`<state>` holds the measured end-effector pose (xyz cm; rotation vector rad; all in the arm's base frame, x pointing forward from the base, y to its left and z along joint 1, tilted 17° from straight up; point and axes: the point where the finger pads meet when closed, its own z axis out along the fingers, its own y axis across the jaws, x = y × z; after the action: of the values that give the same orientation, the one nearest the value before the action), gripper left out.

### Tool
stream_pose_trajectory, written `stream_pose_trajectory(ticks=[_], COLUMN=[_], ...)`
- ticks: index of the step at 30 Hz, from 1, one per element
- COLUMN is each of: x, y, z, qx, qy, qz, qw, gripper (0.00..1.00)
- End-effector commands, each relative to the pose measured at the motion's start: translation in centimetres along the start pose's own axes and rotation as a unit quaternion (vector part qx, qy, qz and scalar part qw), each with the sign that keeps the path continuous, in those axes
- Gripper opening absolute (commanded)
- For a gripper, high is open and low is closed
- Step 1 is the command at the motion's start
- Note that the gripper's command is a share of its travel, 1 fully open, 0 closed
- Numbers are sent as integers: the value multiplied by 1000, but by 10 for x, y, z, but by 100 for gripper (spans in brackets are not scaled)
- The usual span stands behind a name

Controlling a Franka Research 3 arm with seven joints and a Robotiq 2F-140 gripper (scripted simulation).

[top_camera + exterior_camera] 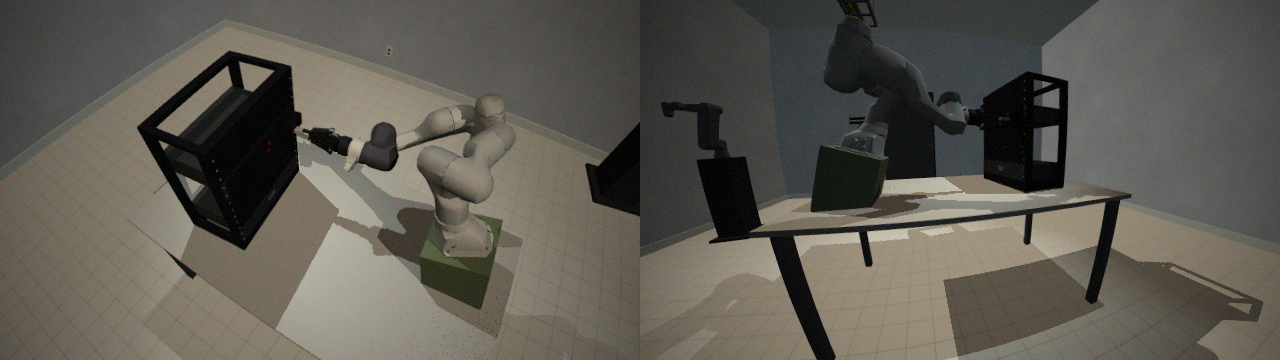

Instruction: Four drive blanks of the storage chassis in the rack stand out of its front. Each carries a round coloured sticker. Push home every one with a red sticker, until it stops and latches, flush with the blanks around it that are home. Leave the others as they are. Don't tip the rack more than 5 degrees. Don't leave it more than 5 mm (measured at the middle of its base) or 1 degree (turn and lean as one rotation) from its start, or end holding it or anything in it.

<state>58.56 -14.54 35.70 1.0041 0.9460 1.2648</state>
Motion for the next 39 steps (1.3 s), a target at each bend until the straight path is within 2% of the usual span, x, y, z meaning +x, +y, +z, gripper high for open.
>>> stream_pose_trajectory(ticks=[1,34,39], x=[-2,-5,-7], y=[1,2,3], z=[3,16,23], qx=[0,0,0], qy=[-2,-2,-2], qz=[-2,-2,-2], qw=[1000,1000,1000], gripper=[0,0,0])
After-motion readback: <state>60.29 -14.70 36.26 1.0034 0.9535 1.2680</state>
